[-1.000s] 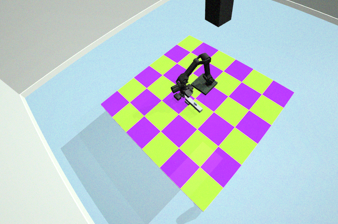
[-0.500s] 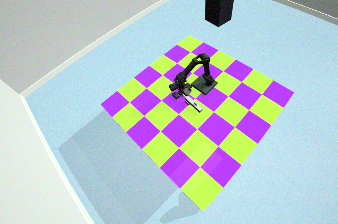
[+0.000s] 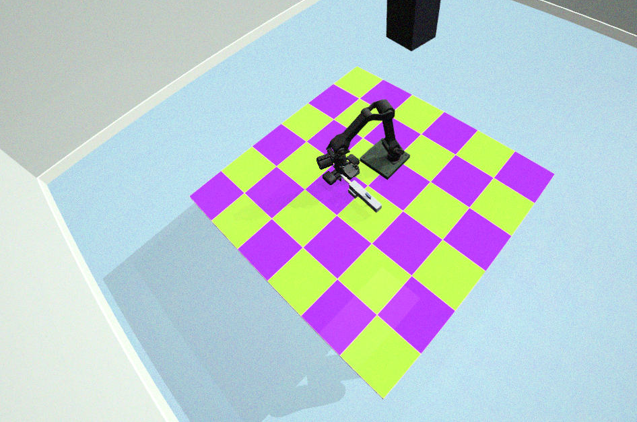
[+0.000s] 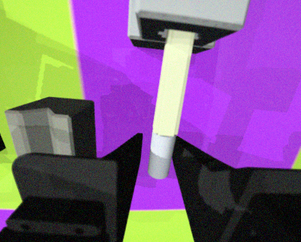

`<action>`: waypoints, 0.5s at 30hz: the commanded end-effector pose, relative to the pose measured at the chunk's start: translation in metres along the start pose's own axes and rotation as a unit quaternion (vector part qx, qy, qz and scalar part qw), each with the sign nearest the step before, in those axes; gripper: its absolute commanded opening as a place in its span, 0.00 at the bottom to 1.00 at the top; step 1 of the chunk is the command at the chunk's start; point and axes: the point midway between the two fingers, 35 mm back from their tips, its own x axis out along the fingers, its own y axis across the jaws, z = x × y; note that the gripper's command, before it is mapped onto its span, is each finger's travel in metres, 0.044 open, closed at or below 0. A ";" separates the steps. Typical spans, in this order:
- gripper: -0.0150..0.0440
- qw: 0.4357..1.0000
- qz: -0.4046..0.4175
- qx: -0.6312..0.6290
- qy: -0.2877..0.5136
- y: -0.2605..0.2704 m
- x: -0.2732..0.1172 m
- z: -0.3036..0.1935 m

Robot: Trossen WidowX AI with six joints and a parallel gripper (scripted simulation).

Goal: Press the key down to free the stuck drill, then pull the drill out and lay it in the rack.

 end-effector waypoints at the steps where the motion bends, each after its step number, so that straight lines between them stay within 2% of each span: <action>1: 0.61 1.000 0.000 0.001 0.000 0.000 0.000 0.000; 10: 1.00 1.000 -0.003 -0.001 0.002 0.000 0.002 0.004; 15: 1.00 1.000 -0.003 -0.001 0.002 0.000 0.002 0.007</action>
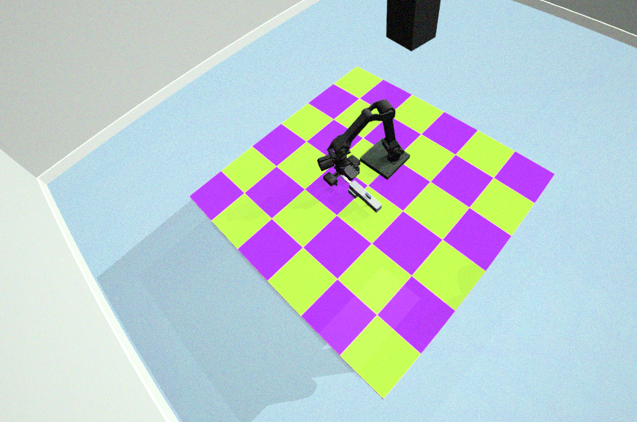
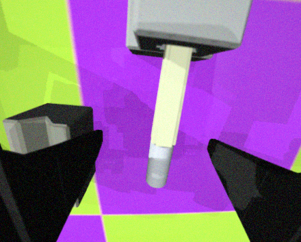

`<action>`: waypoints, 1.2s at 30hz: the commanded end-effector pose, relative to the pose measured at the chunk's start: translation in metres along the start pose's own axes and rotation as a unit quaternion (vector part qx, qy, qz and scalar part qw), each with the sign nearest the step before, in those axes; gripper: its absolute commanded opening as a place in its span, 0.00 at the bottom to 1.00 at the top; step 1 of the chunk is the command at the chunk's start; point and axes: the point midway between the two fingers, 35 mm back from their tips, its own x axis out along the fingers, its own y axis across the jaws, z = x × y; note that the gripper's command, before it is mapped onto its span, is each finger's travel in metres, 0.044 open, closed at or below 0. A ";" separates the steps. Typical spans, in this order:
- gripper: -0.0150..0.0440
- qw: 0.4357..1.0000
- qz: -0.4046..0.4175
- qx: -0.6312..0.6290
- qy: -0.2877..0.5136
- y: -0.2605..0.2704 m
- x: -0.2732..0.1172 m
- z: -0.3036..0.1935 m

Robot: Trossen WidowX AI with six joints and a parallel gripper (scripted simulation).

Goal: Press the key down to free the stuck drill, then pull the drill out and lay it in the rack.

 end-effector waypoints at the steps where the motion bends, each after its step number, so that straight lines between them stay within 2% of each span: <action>1: 1.00 1.000 0.000 0.002 0.001 0.000 0.001 0.002; 16: 1.00 1.000 0.000 0.002 0.001 0.000 0.004 0.012; 32: 0.29 1.000 -0.001 0.000 0.000 0.000 0.003 0.010; 36: 0.25 1.000 -0.001 0.000 0.000 0.000 0.003 0.010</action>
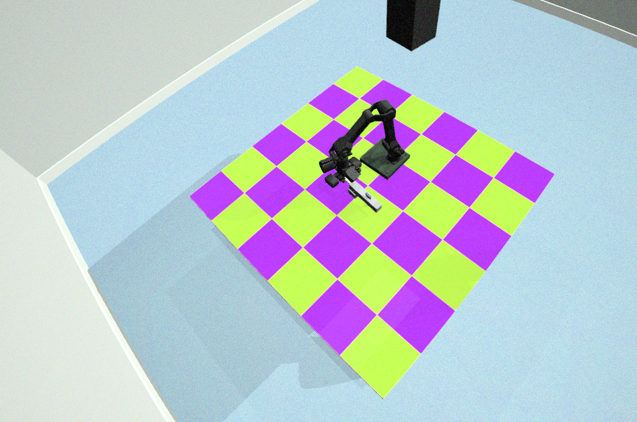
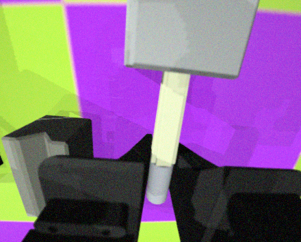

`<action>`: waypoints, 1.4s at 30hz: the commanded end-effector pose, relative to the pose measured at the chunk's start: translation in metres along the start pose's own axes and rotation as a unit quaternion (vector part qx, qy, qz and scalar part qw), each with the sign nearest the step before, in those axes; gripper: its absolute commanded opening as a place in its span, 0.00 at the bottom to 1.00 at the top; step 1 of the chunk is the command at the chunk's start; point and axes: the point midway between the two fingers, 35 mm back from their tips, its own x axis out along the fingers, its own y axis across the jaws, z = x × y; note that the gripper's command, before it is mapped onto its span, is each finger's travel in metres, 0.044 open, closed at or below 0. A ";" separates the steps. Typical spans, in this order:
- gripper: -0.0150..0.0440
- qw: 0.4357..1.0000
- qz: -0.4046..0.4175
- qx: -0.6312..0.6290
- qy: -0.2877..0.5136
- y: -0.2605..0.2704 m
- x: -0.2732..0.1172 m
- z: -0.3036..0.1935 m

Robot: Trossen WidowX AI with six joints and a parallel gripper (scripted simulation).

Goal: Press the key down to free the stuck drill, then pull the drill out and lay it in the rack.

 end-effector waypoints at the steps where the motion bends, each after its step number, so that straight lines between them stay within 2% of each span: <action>1: 0.25 1.000 0.000 0.000 0.000 0.000 0.000 0.000; 27: 0.25 1.000 0.000 0.002 0.000 0.001 -0.004 0.000; 42: 0.25 1.000 0.000 0.002 0.001 0.001 -0.003 -0.018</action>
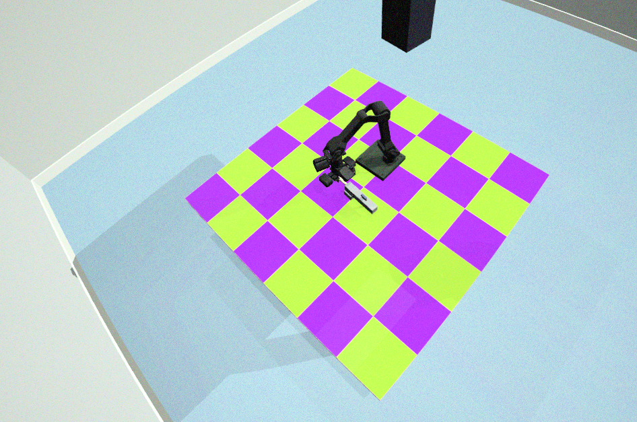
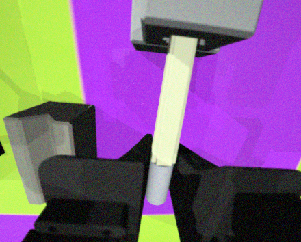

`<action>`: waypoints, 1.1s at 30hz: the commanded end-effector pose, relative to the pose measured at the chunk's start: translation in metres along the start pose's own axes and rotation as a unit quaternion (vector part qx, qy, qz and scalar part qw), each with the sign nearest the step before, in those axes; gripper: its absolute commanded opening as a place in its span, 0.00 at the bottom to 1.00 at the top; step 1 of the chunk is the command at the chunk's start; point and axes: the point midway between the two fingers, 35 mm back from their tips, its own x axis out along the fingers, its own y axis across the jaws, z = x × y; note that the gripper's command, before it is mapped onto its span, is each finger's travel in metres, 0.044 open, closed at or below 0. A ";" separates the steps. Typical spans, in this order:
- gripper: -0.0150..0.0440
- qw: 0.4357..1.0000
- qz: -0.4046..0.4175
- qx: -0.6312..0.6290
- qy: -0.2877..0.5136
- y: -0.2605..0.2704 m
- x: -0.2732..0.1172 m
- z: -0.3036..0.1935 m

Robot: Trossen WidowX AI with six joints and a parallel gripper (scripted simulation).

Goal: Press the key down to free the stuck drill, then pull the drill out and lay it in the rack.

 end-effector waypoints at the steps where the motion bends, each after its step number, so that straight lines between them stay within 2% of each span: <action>1: 0.25 1.000 -0.002 -0.002 0.003 -0.002 -0.002 -0.007; 33: 0.25 1.000 -0.002 -0.002 0.005 -0.003 -0.005 -0.055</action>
